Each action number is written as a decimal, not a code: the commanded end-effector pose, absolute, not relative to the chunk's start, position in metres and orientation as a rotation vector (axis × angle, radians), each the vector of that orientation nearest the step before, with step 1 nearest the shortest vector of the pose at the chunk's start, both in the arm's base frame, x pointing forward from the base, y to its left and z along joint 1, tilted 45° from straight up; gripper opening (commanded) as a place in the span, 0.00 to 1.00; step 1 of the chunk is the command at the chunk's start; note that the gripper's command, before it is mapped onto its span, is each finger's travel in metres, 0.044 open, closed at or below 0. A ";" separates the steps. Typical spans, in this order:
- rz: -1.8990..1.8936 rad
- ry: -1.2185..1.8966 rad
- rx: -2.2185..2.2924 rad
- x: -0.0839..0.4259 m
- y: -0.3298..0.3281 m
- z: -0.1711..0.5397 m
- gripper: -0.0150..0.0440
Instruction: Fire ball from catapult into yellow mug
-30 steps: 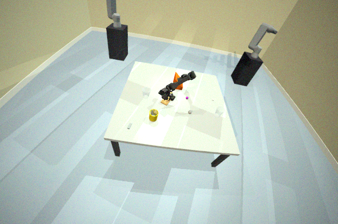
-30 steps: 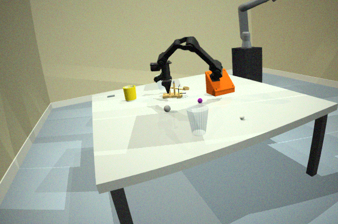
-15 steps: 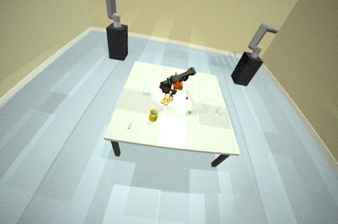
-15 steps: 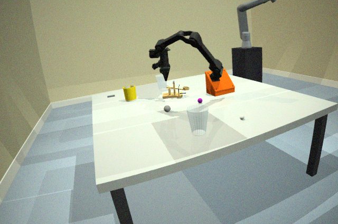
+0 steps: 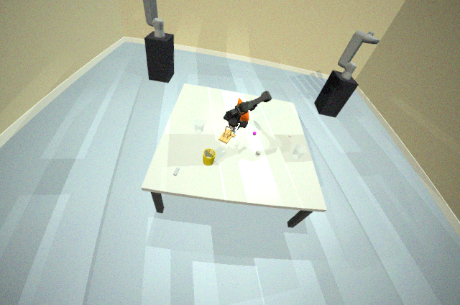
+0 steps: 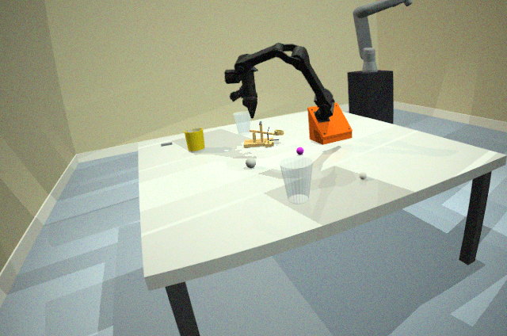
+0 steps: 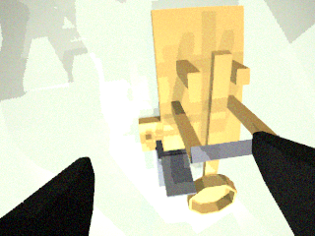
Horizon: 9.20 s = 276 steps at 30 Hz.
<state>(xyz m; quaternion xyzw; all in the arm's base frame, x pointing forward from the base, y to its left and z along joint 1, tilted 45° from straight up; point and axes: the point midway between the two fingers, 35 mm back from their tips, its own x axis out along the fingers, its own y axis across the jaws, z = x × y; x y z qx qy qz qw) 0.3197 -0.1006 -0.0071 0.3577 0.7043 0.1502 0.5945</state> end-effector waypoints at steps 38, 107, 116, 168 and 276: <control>0.646 1.496 0.582 0.190 0.127 0.062 0.76; 0.635 1.509 0.587 0.196 0.053 0.126 0.25; 0.583 1.582 0.625 0.209 0.031 0.103 0.25; 0.505 1.955 0.858 0.200 -0.063 -0.051 0.25; 0.095 0.886 0.770 0.479 -0.263 -0.006 0.56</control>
